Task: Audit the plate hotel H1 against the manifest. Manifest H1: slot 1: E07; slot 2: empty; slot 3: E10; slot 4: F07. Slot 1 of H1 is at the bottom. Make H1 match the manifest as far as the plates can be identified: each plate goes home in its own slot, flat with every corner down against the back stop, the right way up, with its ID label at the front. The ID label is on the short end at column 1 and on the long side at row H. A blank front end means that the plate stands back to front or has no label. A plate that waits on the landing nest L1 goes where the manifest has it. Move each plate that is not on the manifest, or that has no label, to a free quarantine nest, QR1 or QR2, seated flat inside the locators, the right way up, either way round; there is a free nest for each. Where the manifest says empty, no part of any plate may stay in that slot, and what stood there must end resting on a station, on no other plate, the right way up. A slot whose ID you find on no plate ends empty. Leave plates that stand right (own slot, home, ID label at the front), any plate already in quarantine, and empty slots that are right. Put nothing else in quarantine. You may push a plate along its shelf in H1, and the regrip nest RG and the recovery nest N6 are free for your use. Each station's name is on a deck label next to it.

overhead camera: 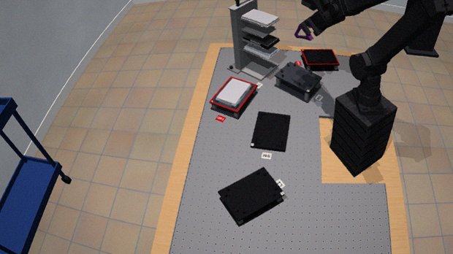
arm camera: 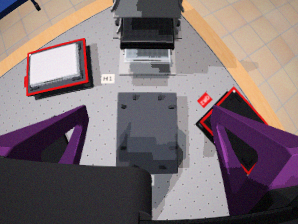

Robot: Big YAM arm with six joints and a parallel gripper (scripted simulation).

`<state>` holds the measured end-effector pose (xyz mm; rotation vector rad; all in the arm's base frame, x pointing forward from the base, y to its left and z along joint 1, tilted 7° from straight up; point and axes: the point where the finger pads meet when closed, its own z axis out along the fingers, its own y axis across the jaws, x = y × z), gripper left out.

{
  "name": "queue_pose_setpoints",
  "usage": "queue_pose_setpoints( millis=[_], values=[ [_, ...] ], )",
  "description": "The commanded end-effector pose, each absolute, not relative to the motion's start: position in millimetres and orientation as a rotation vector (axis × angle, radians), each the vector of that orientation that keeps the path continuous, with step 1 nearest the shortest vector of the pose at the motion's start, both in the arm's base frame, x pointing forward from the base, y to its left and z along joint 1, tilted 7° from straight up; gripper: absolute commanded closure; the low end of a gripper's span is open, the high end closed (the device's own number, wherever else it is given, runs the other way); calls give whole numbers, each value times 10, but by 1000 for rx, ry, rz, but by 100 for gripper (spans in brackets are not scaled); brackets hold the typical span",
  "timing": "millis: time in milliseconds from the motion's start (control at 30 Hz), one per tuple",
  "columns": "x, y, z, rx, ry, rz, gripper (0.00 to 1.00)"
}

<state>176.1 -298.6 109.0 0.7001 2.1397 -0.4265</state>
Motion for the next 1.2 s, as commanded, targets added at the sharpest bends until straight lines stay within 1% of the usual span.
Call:
queue_pose_setpoints(
  millis=[0, 367, 467, 500, 600, 667, 1167],
  values=[
    [1784, -3144, 1438, 670, 2113, -475, 0],
    [1756, -3077, 1846, 666, 2110, -478, 0],
    [1757, -3075, 1848, 667, 2110, -477, 0],
    [1704, -2921, 1452, 711, 2163, -406, 0],
    [1711, -2930, 1472, 709, 2160, -409, 0],
    [1757, -3014, 1674, 684, 2125, -448, 0],
    [1757, -3014, 1674, 684, 2125, -448, 0]
  ],
)
